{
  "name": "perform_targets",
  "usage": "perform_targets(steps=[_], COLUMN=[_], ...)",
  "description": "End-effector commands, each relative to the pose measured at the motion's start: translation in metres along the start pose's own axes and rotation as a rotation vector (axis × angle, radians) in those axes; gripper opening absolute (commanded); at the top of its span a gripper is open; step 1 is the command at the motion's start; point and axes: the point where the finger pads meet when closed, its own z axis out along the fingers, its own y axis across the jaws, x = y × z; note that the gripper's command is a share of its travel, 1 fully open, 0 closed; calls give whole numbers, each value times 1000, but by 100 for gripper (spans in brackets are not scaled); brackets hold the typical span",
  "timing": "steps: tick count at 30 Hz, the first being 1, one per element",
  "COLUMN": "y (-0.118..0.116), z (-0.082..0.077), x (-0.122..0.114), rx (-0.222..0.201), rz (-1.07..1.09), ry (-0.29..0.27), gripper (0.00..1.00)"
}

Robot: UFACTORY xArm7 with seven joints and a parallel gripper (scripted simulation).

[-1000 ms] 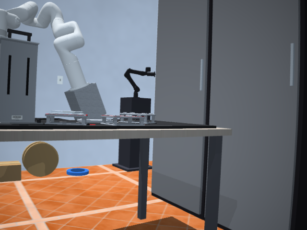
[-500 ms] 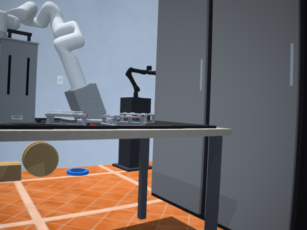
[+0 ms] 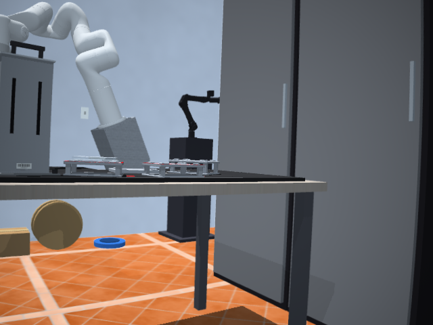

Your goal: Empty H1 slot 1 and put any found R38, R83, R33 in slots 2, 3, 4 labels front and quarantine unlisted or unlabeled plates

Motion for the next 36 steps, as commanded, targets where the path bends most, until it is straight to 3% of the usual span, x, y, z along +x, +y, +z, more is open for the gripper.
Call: perform_targets(steps=[1,3,36], y=[1,1,1], z=[-13,-13,-114], x=[0,0,0], rx=[-4,-4,-4], rz=[0,0,0], ry=[1,1,1], gripper=[100,100,100])
